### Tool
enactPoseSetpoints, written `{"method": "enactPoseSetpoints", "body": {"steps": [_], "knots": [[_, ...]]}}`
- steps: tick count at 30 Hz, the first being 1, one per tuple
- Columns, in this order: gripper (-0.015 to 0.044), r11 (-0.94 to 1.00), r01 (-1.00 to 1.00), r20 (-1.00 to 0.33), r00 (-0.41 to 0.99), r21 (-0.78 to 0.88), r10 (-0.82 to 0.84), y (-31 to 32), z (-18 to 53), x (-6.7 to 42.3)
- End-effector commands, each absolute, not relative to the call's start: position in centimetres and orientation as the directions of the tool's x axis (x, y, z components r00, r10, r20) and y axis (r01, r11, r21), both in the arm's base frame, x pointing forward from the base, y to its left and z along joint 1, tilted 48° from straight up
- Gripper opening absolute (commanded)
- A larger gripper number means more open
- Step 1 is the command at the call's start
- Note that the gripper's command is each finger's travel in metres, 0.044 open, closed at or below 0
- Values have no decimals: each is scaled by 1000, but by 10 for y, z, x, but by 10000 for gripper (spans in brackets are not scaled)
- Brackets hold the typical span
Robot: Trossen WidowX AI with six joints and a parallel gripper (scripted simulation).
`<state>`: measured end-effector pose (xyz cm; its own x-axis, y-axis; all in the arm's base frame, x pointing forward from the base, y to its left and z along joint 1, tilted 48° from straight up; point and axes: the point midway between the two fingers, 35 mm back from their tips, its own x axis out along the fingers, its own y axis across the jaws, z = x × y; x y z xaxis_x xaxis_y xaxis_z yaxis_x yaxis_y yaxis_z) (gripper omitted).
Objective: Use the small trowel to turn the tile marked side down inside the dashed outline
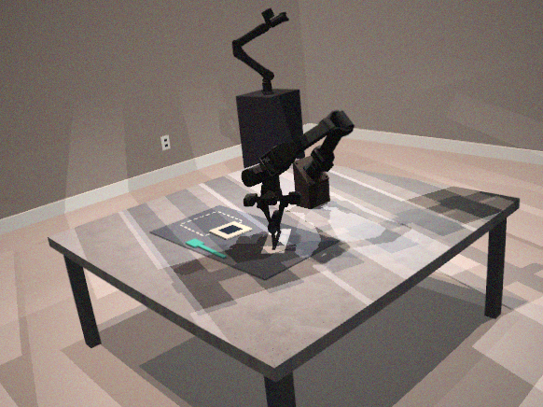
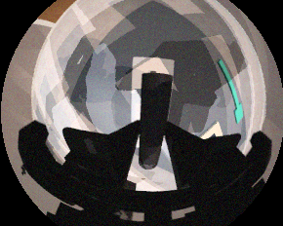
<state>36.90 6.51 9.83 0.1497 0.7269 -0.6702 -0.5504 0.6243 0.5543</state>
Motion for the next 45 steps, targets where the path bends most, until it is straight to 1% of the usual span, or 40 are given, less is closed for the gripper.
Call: {"method": "enactPoseSetpoints", "body": {"steps": [1,9,15,20,25,26,45], "knots": [[130,586,-642,-672,145,496,727,66,96,368],[130,484,-801,-672,145,351,727,66,96,368],[130,401,-883,-672,144,244,727,66,96,368],[130,398,-885,-672,144,240,727,66,96,368],[261,398,-885,-672,144,240,727,66,96,368],[270,398,-885,-672,144,240,727,66,96,368],[270,399,-885,-672,145,240,726,64,98,368]]}}
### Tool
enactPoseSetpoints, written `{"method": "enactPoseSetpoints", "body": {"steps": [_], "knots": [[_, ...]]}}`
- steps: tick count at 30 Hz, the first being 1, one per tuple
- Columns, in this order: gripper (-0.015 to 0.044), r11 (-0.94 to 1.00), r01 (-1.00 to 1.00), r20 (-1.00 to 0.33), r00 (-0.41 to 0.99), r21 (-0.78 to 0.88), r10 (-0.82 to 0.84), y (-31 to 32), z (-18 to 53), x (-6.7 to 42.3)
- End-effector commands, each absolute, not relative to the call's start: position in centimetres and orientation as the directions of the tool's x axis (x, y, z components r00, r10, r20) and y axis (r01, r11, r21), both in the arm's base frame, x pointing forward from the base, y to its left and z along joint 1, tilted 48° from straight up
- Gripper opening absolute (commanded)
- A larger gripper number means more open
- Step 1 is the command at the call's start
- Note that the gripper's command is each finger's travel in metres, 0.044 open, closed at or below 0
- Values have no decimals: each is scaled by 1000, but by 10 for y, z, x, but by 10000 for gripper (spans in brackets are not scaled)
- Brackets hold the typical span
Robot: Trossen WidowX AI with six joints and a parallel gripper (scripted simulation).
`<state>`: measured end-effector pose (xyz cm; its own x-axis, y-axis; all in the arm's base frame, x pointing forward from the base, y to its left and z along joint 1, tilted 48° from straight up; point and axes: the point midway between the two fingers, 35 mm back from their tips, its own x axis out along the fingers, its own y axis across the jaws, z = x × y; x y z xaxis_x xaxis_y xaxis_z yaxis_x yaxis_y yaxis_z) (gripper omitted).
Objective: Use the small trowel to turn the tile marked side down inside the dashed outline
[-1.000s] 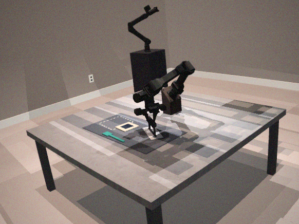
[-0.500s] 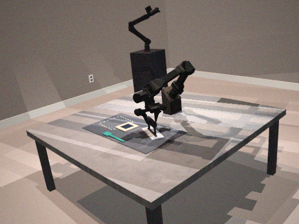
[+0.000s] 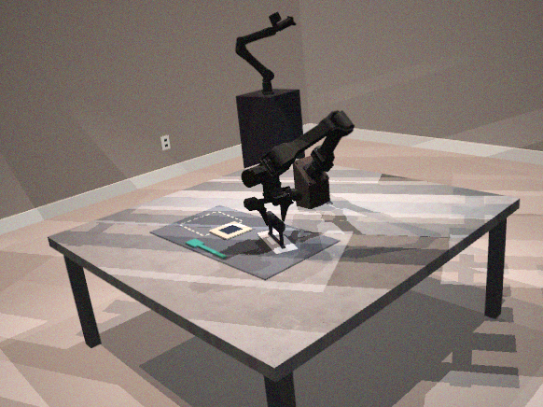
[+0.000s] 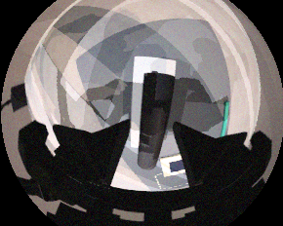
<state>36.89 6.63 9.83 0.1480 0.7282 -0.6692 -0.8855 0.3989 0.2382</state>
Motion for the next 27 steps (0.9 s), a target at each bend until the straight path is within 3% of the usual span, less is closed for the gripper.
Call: {"method": "enactPoseSetpoints", "body": {"steps": [1,10,11,16,27], "knots": [[270,400,-884,-673,145,240,725,58,103,367],[270,399,-885,-673,144,240,725,33,126,362],[296,406,-880,-672,147,247,726,31,125,361],[300,408,-880,-675,147,245,723,24,131,359],[300,518,-852,-815,248,74,524,44,107,345]]}}
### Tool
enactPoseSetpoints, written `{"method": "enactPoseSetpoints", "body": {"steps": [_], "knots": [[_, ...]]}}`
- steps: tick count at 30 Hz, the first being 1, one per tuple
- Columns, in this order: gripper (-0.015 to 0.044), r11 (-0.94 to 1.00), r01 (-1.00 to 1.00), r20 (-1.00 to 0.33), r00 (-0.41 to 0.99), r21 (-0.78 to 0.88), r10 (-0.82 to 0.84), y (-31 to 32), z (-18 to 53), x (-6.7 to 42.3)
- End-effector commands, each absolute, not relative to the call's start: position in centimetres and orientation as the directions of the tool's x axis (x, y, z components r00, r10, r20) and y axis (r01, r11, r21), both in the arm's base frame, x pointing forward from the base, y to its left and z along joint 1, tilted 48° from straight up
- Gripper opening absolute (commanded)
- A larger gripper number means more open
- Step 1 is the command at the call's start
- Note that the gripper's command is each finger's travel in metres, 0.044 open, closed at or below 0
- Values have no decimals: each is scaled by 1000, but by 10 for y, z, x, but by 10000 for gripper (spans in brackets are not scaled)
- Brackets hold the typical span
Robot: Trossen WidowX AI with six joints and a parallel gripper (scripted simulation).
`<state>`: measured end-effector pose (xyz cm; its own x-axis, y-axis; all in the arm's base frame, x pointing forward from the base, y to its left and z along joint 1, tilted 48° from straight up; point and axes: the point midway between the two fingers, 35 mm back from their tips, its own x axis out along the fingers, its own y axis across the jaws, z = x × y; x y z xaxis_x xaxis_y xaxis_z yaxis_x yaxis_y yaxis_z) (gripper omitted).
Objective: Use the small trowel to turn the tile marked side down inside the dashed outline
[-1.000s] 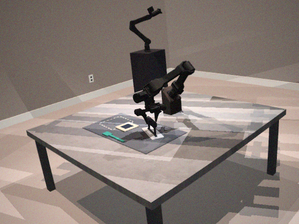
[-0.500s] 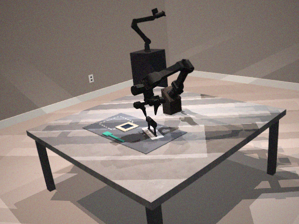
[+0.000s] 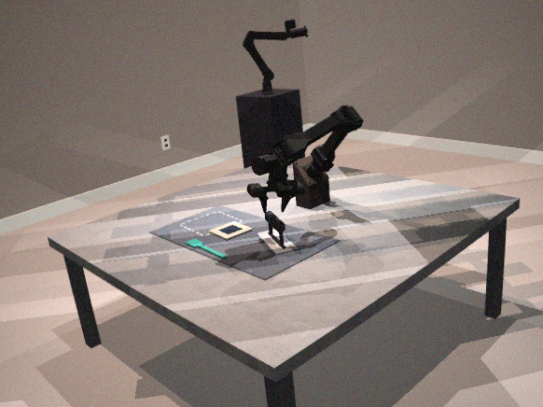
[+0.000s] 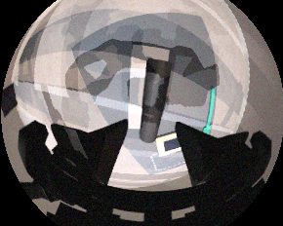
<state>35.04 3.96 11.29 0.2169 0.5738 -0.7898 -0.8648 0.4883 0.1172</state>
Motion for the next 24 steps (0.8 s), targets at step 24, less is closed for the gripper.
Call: {"method": "enactPoseSetpoints", "body": {"steps": [24], "knots": [[300,823,-462,-649,745,-330,158,65,103,317]]}}
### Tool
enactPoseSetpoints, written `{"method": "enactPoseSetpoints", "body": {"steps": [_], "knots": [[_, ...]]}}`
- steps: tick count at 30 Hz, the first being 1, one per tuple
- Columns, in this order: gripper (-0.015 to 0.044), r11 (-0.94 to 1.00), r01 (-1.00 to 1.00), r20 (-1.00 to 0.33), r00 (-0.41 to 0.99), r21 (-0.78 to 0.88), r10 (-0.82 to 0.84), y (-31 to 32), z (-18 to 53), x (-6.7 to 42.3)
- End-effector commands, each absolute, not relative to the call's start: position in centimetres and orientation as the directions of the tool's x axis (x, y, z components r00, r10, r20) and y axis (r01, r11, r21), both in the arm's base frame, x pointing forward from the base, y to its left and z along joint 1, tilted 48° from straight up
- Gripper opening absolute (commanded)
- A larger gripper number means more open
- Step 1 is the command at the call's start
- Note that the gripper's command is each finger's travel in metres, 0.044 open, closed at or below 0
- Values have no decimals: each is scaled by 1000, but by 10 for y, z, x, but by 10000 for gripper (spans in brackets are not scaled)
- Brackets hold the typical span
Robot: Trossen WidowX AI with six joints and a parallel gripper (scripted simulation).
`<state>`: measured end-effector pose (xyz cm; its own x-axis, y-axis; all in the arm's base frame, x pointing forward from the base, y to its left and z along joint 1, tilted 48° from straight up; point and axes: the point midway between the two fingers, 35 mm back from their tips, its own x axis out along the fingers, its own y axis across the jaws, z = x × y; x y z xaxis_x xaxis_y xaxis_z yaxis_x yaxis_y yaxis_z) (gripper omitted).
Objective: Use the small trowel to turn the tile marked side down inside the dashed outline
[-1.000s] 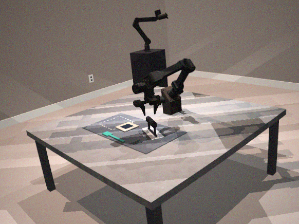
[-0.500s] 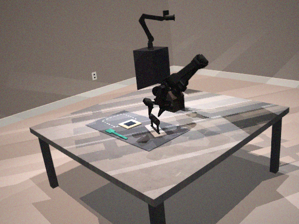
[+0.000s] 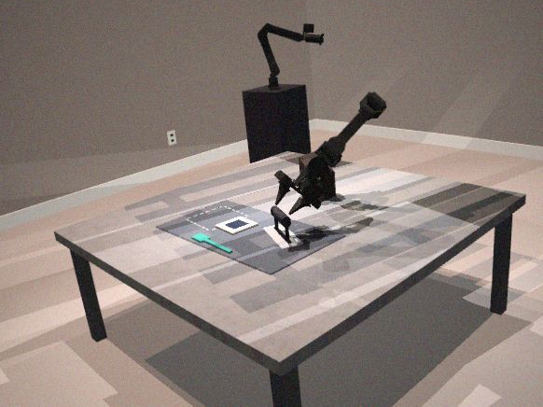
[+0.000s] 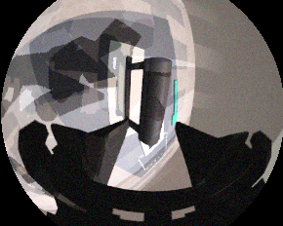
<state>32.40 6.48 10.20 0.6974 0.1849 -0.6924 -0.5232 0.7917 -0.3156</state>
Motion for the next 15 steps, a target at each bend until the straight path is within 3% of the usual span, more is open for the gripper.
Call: {"method": "enactPoseSetpoints", "body": {"steps": [1,15], "knots": [[300,829,-449,-639,754,-333,152,66,103,316],[300,831,-445,-636,757,-333,150,68,96,327]]}}
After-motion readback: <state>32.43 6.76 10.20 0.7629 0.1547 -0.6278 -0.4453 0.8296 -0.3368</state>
